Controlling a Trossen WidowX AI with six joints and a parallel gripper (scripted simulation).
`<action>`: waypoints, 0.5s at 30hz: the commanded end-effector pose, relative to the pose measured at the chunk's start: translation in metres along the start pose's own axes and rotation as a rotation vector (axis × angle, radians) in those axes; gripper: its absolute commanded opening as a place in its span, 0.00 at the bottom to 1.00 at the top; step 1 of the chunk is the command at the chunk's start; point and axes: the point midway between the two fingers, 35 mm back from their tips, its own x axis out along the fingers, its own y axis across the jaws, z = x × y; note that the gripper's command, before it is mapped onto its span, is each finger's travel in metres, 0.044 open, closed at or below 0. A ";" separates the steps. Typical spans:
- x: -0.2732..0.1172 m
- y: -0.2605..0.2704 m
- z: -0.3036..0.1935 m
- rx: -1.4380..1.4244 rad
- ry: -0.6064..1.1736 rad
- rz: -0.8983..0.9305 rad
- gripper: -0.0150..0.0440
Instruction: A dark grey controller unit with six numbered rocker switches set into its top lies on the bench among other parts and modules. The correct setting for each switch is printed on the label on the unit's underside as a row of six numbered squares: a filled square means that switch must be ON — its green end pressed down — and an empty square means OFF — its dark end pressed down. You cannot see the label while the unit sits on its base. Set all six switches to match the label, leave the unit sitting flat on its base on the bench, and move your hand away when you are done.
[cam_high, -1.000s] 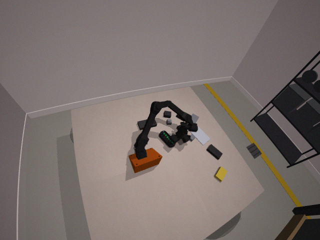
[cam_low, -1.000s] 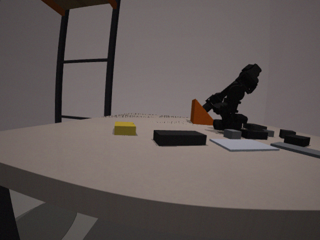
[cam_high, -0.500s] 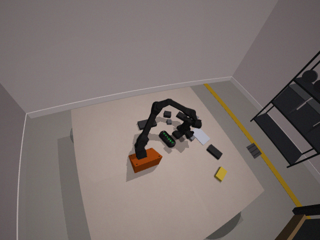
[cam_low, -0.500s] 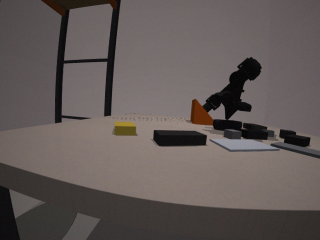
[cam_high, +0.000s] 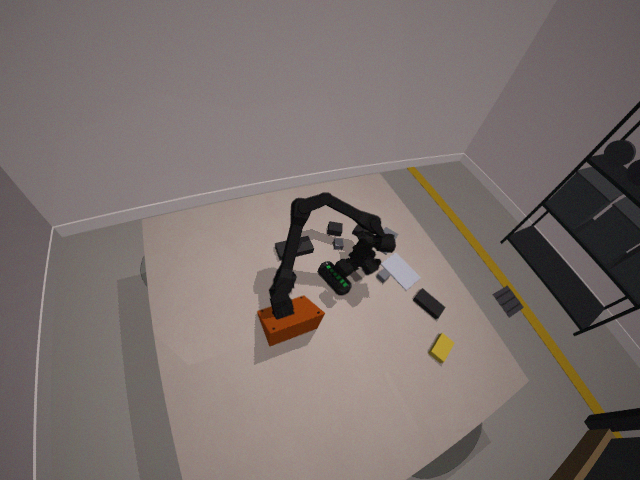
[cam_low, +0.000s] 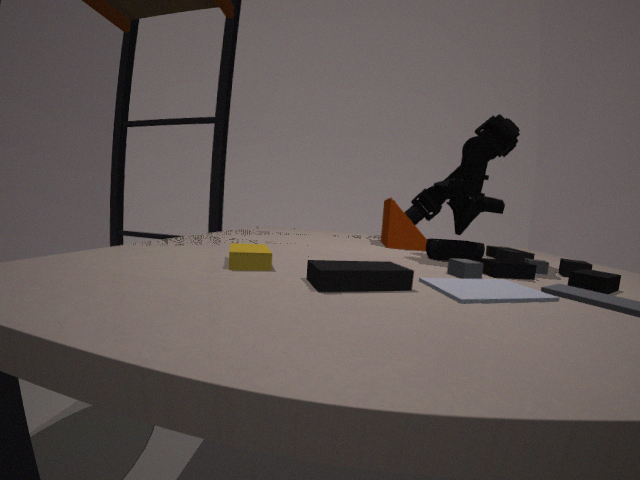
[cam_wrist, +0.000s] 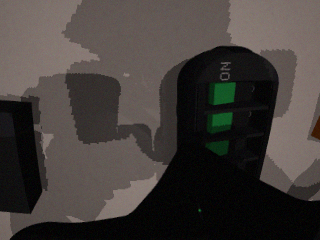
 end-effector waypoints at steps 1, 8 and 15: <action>-0.006 -0.015 -0.020 0.014 -0.007 0.097 0.25; -0.002 -0.049 -0.050 0.031 -0.006 0.257 0.25; 0.016 -0.085 -0.070 0.033 0.011 0.406 0.25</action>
